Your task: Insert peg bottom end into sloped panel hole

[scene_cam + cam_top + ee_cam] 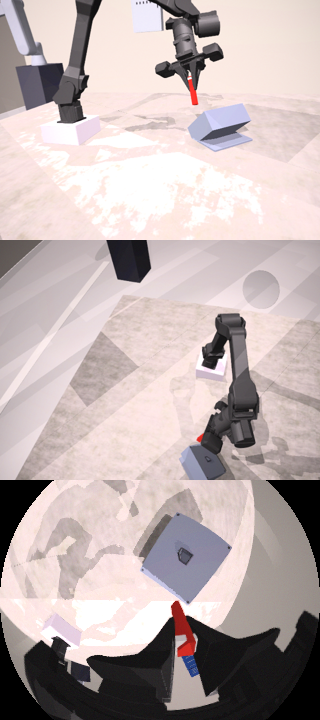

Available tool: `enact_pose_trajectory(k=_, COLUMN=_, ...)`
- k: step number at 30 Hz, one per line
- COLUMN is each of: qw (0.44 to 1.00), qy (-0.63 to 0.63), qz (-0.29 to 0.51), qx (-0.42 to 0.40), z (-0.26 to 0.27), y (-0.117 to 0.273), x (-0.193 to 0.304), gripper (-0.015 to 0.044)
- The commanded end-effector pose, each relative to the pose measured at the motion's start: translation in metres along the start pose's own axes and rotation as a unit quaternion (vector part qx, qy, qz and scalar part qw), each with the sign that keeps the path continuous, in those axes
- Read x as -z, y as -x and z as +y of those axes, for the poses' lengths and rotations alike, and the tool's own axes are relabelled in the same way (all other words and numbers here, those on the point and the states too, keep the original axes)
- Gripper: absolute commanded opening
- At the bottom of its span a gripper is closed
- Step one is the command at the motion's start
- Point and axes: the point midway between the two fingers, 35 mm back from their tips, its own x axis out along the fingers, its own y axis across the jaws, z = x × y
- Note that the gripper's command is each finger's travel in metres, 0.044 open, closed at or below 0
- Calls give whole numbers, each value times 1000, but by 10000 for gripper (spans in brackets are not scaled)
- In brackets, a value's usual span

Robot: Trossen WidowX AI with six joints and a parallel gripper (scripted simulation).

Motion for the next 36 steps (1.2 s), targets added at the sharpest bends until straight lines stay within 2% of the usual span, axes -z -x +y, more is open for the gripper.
enact_pose_trajectory(k=1, qw=1000, qy=22, qz=2, qx=9, z=-1, y=3, x=-4, gripper=0)
enact_pose_trajectory(k=36, qw=964, qy=255, qz=27, qx=65, z=5, y=31, x=-44, gripper=0)
